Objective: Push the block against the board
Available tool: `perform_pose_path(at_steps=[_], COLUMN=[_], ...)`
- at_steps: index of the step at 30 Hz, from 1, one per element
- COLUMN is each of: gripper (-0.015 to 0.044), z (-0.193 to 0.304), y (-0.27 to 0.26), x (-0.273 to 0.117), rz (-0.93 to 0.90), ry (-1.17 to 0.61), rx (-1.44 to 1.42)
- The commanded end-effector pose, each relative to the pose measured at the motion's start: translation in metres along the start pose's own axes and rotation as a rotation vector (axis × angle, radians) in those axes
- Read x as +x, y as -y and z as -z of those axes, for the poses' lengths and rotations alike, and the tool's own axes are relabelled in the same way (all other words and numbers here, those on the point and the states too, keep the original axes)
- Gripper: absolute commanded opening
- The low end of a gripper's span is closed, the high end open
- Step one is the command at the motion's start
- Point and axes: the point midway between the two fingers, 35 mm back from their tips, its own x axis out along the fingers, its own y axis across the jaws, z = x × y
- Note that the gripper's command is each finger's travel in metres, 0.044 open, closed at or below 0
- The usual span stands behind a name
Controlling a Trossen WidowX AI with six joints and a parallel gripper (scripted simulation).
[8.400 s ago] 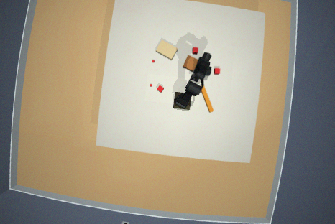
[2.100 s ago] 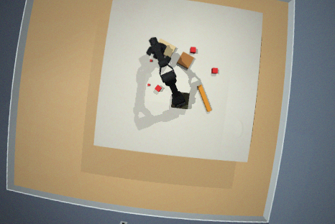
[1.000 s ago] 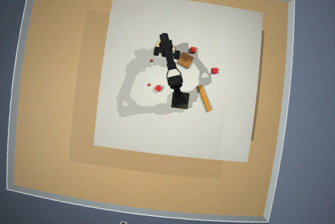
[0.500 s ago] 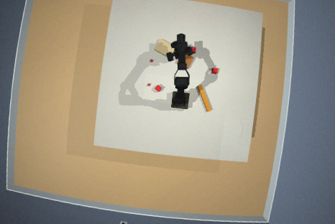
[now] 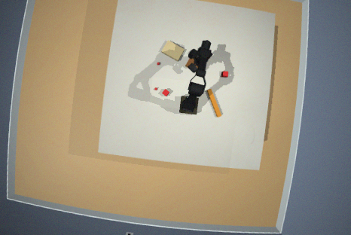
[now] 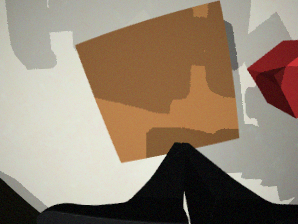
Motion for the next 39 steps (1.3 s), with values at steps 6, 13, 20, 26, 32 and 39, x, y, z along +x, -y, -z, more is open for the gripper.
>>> perform_pose_path(at_steps=[6,13,20,26,32,39], gripper=[0.0,0.0,0.0,0.0,0.0,0.0], z=[0.049,0.049,0.05,0.049,0.041,0.03], y=[0.011,0.011,0.01,0.01,0.009,0.007], x=[0.001,0.001,0.056,0.056,0.056,0.056], rz=[-0.003,-0.003,-0.004,-0.004,-0.003,-0.003], ry=[-0.008,-0.008,-0.008,-0.008,-0.007,-0.006], rx=[-0.284,-0.284,-0.284,-0.284,-0.284,-0.284])
